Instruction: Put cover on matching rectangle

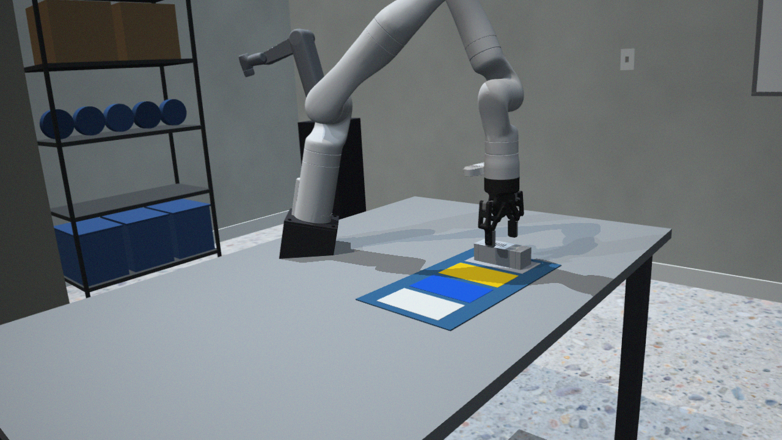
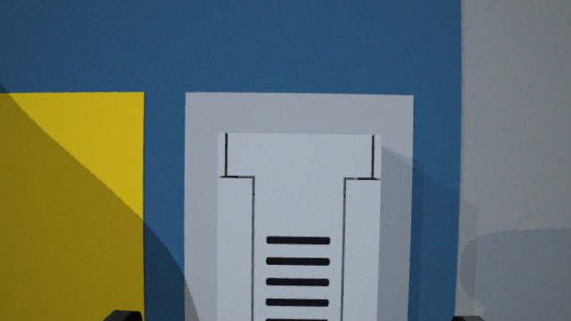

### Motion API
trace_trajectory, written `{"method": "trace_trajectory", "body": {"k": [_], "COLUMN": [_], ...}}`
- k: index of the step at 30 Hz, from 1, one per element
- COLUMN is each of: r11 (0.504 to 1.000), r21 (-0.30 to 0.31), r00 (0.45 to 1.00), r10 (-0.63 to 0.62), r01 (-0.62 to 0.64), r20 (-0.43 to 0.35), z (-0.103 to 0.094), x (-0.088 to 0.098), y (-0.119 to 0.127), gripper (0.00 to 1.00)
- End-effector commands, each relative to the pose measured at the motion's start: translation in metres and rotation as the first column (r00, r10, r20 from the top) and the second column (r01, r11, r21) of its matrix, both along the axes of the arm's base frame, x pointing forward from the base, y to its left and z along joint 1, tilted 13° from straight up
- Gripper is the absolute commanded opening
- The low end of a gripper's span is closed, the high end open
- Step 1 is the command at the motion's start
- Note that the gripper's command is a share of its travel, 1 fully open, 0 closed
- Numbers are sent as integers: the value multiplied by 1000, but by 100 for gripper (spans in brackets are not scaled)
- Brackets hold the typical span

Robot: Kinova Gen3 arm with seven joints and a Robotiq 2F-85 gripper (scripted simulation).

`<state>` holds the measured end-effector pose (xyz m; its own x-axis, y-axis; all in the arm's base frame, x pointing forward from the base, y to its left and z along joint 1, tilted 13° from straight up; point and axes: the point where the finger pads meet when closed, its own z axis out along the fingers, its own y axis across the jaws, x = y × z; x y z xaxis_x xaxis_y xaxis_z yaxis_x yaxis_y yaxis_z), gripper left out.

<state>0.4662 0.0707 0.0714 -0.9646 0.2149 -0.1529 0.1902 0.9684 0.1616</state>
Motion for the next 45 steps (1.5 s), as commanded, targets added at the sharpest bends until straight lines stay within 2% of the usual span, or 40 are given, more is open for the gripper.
{"method": "trace_trajectory", "body": {"k": [1,21,45], "r11": [1000,1000,1000], "r21": [0,0,0], "r00": [1000,1000,1000], "r10": [0,0,0], "r01": [0,0,0], "r20": [2,2,2], "z": [1,-2,-20], "x": [0,1,5], "y": [0,0,3], "gripper": [100,100,100]}}
